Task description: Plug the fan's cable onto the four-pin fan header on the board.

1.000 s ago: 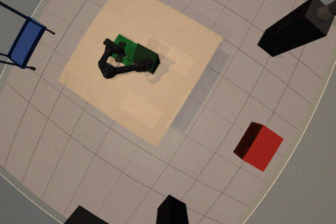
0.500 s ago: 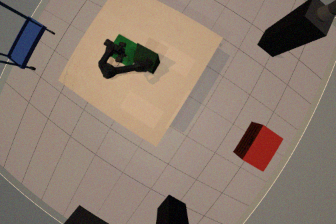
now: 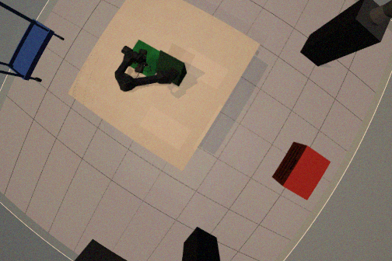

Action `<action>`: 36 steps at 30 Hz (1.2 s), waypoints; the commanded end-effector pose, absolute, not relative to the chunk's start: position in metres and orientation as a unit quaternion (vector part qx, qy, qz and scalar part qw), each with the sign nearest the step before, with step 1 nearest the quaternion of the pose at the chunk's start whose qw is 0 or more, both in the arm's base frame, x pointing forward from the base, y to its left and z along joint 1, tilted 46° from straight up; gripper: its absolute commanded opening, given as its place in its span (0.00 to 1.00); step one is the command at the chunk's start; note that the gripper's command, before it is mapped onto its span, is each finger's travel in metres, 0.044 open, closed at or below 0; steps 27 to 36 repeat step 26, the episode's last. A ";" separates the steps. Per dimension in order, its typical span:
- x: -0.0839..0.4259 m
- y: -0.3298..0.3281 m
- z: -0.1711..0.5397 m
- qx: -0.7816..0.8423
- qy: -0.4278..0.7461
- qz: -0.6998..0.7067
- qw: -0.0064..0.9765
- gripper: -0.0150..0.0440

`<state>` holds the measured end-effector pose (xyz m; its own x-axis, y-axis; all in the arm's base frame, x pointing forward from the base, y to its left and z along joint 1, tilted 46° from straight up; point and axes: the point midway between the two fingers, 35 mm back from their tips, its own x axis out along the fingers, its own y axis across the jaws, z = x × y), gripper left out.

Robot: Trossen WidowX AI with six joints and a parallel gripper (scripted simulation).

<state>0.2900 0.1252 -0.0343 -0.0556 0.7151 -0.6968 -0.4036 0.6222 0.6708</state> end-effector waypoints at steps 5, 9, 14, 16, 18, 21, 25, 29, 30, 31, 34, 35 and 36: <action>0.291 0.118 -0.028 0.130 0.597 0.414 0.675 0.69; 0.294 0.087 0.002 0.130 0.598 0.415 0.673 0.69; 0.296 0.085 0.003 0.130 0.598 0.415 0.673 0.69; 0.310 0.079 -0.002 0.129 0.598 0.415 0.674 0.69; 0.330 0.069 -0.012 0.129 0.597 0.414 0.674 0.69; 0.357 0.053 -0.030 0.128 0.597 0.414 0.675 0.69; 0.383 0.034 -0.054 0.128 0.596 0.414 0.675 0.69; 0.384 0.033 -0.056 0.128 0.596 0.415 0.675 0.69; 0.384 0.033 -0.056 0.128 0.596 0.415 0.675 0.69; 0.384 0.033 -0.056 0.128 0.596 0.415 0.675 0.69; 0.384 0.033 -0.056 0.128 0.596 0.415 0.675 0.69; 0.384 0.033 -0.056 0.128 0.596 0.415 0.675 0.69; 0.384 0.033 -0.056 0.128 0.596 0.415 0.675 0.69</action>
